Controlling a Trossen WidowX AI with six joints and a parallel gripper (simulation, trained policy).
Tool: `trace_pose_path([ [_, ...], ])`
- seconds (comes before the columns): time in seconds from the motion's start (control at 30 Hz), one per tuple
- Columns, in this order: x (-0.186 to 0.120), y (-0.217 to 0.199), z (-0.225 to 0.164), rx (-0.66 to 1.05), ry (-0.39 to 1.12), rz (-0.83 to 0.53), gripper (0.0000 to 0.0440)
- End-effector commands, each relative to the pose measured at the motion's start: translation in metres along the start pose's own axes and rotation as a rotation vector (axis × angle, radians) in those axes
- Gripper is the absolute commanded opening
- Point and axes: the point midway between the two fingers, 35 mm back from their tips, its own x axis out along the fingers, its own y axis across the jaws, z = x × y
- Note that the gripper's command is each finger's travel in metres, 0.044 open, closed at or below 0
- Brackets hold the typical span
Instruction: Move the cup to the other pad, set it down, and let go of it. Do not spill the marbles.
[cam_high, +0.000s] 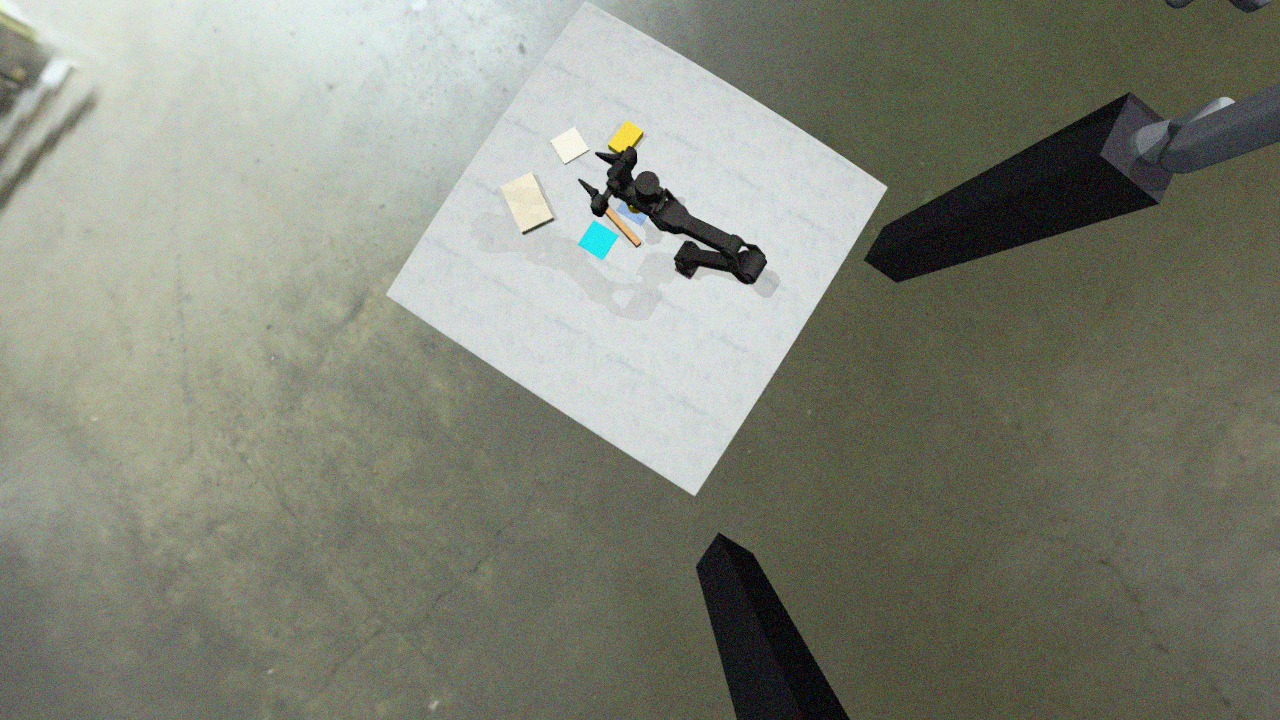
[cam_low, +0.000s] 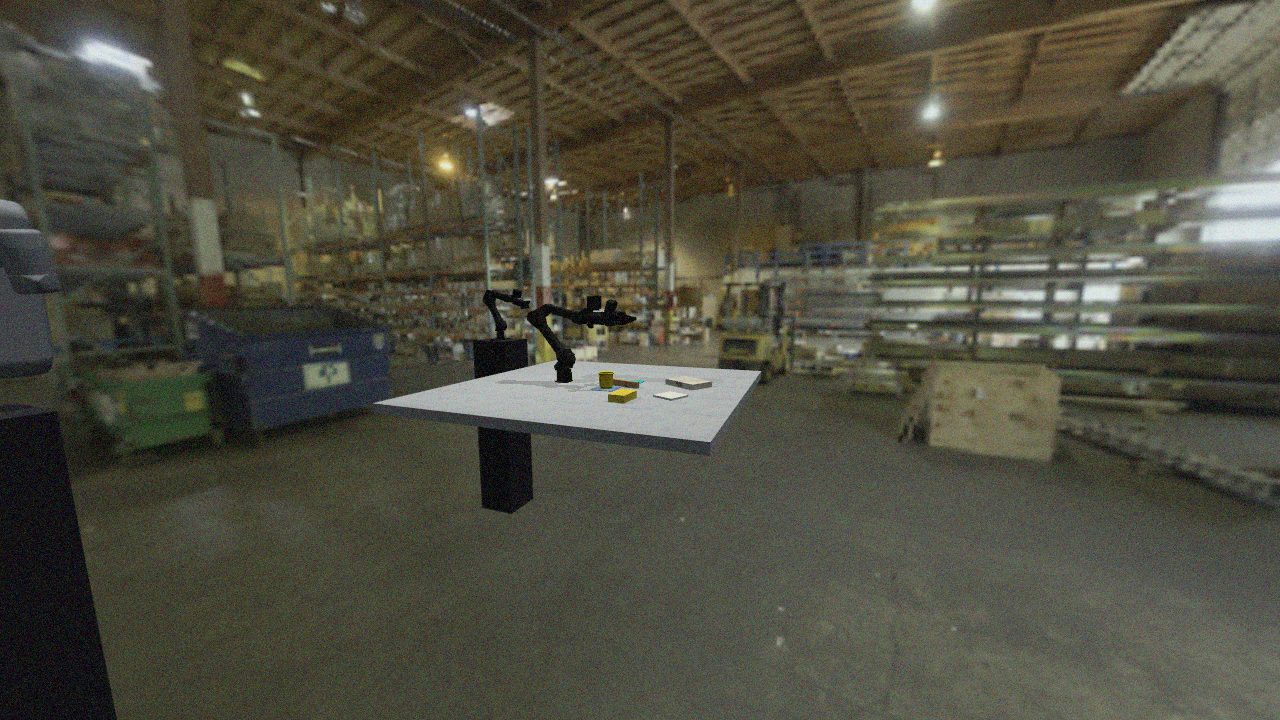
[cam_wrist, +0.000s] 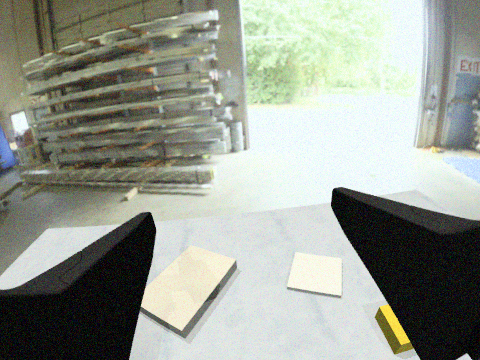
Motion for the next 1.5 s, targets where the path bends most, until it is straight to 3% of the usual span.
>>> trace_pose_path([
  [0.0,0.000,0.000,-0.001,0.005,0.005,-0.003,0.0374],
  [0.4,-0.003,0.005,-0.017,0.077,0.129,-0.012,0.0063],
  [0.57,-0.003,0.012,-0.025,0.112,0.200,0.005,0.0059],
  [0.87,-0.004,0.026,-0.034,0.176,0.327,0.032,0.0113],
  [1.47,-0.008,0.044,-0.053,0.264,0.607,0.021,0.0101],
])
